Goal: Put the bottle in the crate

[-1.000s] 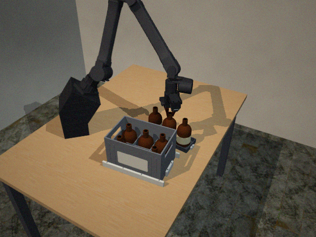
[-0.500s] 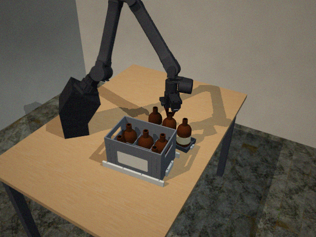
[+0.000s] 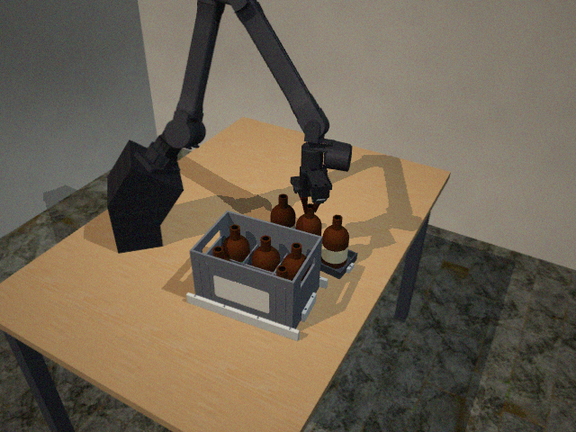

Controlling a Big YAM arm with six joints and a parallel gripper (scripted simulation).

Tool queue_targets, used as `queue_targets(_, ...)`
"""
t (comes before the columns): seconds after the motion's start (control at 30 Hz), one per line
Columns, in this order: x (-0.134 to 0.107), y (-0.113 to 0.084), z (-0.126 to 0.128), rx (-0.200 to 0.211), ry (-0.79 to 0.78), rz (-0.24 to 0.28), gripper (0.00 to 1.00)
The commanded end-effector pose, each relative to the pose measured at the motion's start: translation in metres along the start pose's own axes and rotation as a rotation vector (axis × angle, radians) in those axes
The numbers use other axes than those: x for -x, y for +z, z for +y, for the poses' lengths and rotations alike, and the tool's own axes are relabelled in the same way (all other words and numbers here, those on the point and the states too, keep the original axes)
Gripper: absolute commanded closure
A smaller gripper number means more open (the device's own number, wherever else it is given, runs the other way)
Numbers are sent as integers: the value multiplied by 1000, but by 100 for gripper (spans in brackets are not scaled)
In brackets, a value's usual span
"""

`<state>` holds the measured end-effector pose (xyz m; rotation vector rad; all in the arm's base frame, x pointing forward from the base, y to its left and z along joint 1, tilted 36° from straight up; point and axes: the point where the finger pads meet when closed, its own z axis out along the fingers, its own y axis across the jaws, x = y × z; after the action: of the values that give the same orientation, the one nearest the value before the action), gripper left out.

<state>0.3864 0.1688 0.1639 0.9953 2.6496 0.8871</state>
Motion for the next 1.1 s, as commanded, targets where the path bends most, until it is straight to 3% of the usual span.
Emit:
queue_targets(0.0,-5,5,1,-4,6,10,100)
queue_targets(0.53,-4,4,1,-3,6,9,100)
queue_targets(1.07,8,-23,16,35,-11,-23,100)
